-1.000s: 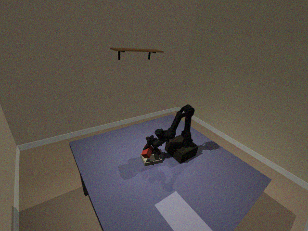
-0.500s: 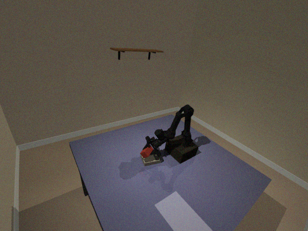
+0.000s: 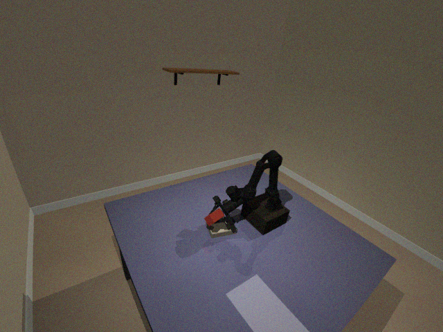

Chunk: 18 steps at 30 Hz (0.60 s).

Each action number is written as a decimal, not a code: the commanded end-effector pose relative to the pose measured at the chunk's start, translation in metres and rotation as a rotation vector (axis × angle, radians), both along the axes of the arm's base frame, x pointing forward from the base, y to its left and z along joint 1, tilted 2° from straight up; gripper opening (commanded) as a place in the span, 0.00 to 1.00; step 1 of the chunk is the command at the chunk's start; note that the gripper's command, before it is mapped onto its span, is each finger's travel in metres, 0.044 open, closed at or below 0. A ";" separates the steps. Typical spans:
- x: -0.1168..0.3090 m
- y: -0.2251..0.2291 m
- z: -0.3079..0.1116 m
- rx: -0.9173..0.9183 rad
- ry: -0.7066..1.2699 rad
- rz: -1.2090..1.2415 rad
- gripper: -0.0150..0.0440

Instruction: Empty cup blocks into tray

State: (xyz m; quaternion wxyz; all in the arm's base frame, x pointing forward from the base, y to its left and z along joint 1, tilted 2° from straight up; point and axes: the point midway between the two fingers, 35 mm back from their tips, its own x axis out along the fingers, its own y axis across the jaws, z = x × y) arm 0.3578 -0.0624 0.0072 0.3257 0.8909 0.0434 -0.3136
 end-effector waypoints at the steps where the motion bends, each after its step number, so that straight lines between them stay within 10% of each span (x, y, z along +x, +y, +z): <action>1: 0.001 -0.001 -0.001 0.058 -0.012 -0.049 0.25; 18: 0.003 -0.001 -0.004 0.355 -0.060 -0.267 0.25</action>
